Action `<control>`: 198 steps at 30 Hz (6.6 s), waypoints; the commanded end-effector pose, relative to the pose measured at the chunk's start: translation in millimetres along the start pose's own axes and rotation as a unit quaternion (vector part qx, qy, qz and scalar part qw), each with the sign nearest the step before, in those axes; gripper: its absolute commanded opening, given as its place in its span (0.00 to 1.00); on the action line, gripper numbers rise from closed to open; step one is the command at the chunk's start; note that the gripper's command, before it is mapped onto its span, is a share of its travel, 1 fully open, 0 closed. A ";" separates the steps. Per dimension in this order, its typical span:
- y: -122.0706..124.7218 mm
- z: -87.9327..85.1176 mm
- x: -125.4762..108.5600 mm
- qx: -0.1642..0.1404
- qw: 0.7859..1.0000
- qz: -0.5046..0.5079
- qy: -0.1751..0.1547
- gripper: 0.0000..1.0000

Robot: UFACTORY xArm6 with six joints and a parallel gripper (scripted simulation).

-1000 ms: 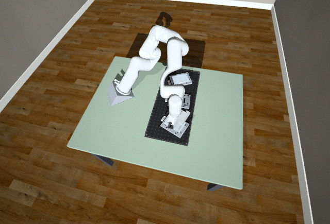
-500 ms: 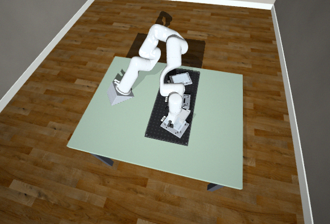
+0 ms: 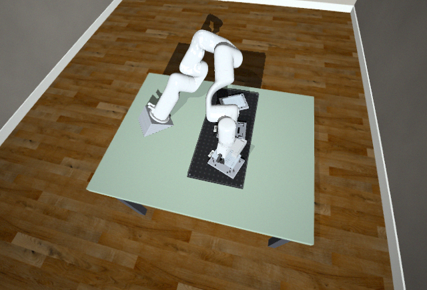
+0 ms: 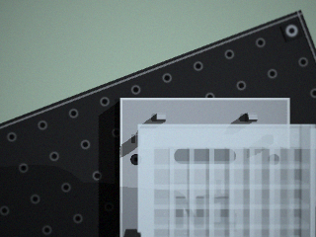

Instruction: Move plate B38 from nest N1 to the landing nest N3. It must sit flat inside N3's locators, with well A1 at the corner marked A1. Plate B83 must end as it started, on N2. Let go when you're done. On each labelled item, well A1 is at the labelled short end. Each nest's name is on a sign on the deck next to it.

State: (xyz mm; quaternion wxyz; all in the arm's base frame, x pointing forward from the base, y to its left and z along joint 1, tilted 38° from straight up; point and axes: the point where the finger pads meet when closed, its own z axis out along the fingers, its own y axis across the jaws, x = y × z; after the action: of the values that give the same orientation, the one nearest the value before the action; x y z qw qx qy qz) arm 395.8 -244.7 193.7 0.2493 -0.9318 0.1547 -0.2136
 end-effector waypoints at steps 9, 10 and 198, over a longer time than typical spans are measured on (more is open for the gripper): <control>0.1 -21.6 1.2 -0.001 1.000 -0.001 0.002 0.00; 0.1 -23.3 1.2 -0.001 1.000 -0.001 0.002 0.00; -191.1 54.6 -80.8 0.000 0.976 -0.217 0.002 0.00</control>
State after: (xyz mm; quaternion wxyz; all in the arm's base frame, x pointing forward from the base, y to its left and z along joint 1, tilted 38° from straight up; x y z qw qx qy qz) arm 385.1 -33.2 226.7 0.1972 -0.9432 -0.0509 -0.2625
